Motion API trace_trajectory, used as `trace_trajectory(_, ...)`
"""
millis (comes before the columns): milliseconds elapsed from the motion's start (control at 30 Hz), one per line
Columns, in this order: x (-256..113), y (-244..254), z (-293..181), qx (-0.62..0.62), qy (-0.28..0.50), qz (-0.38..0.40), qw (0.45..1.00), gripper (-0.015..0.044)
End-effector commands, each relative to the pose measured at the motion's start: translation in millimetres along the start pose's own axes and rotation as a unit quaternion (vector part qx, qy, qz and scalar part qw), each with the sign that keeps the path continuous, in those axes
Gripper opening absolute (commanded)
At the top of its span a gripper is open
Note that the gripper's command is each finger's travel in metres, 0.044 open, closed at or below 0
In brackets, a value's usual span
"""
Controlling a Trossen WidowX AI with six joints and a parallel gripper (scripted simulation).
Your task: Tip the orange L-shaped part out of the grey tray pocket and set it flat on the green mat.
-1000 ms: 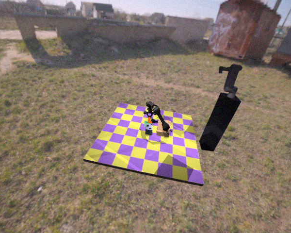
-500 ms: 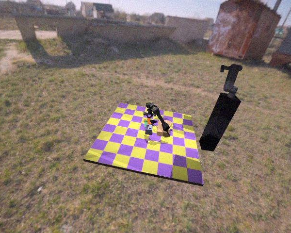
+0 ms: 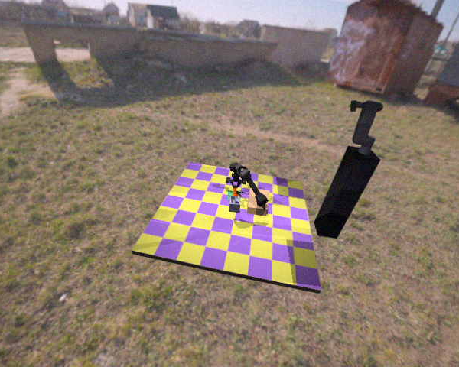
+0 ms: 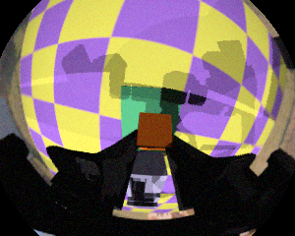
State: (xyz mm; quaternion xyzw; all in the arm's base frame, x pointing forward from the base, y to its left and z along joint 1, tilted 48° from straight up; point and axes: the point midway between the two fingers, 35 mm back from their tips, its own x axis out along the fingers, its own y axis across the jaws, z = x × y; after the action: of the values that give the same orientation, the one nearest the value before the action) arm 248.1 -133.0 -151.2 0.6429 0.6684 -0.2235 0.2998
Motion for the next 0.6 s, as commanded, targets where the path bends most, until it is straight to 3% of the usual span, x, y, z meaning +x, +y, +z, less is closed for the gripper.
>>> trace_trajectory(0, 1.9, -0.3, -1.1, 0.003, 0.002, 0.000, 1.000, 0.0000)
trace_trajectory(433, 0.9, -0.6, -0.6, 0.001, 0.001, -0.001, 1.000, 0.0000)
trace_trajectory(567, 0.9, -0.6, -0.6, 0.001, 0.001, -0.001, 1.000, 0.0105)
